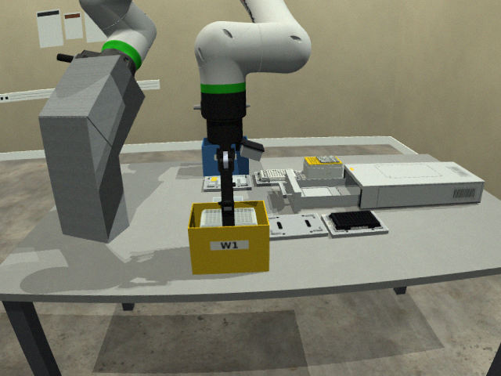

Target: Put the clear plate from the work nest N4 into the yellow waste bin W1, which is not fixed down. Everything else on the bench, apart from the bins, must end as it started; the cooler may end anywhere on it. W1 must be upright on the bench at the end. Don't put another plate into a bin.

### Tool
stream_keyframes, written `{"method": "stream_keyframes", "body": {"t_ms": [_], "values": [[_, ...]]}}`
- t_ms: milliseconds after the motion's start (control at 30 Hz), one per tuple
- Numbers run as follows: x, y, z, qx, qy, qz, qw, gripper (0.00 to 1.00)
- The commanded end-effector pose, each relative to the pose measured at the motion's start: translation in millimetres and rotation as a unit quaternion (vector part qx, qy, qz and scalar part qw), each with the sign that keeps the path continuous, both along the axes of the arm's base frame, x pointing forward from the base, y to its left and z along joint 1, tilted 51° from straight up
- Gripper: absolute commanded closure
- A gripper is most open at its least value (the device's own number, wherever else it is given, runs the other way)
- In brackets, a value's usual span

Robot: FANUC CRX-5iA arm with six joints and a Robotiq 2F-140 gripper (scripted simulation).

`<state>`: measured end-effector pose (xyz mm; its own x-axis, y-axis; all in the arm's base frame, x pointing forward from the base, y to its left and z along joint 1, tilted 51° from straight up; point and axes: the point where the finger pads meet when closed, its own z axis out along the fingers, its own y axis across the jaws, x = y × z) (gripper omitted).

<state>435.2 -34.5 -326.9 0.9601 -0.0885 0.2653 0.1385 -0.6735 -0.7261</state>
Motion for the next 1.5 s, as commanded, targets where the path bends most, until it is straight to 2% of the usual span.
{"method": "stream_keyframes", "body": {"t_ms": [0,400,433,1467], "values": [[0.3,-1.1,0.2,-0.001,0.000,0.000,1.000,0.90],[0.3,-1.1,0.2,-0.001,0.000,0.000,1.000,0.90],[0.3,-1.1,0.2,-0.001,0.000,0.000,1.000,0.30],[-1.0,-4.9,3.5,-0.001,0.000,0.000,1.000,0.30]]}}
